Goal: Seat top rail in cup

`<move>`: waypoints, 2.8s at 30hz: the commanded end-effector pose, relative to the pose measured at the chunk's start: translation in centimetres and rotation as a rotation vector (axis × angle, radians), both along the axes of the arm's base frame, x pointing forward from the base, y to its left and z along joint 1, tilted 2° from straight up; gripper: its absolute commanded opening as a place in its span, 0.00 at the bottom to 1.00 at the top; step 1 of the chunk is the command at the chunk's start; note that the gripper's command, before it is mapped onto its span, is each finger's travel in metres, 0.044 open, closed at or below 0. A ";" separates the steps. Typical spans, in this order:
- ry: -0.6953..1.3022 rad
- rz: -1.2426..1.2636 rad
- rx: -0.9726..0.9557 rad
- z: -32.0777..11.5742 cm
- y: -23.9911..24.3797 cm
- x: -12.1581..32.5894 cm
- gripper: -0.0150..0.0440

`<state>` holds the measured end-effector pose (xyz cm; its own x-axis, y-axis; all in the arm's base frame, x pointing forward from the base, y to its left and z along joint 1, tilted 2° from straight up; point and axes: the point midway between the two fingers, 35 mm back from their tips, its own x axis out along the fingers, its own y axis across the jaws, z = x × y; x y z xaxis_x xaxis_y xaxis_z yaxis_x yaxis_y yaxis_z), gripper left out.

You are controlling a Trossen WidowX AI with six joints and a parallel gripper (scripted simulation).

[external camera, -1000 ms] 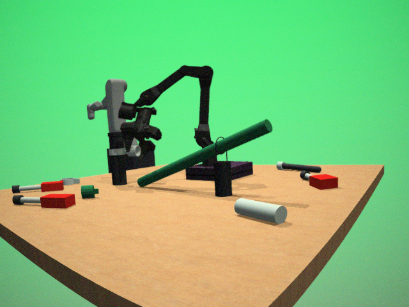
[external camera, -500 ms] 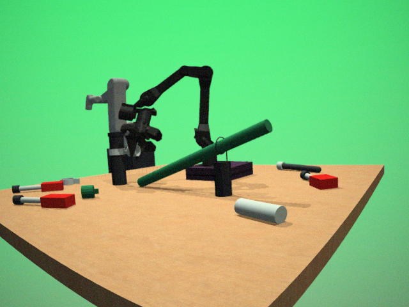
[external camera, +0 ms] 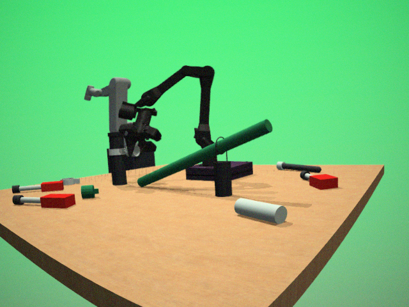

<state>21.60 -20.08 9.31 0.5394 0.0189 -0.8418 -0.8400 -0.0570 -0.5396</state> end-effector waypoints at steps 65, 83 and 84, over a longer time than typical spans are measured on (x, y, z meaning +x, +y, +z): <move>-0.006 -0.264 0.015 0.1 -0.1 2.4 0.43; -0.007 -0.274 0.019 3.9 3.6 3.1 1.00; -0.007 -0.275 0.019 4.1 3.8 3.1 1.00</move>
<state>24.60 -17.08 12.25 0.5306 -0.1038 -0.8412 -0.8225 0.1770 -0.5406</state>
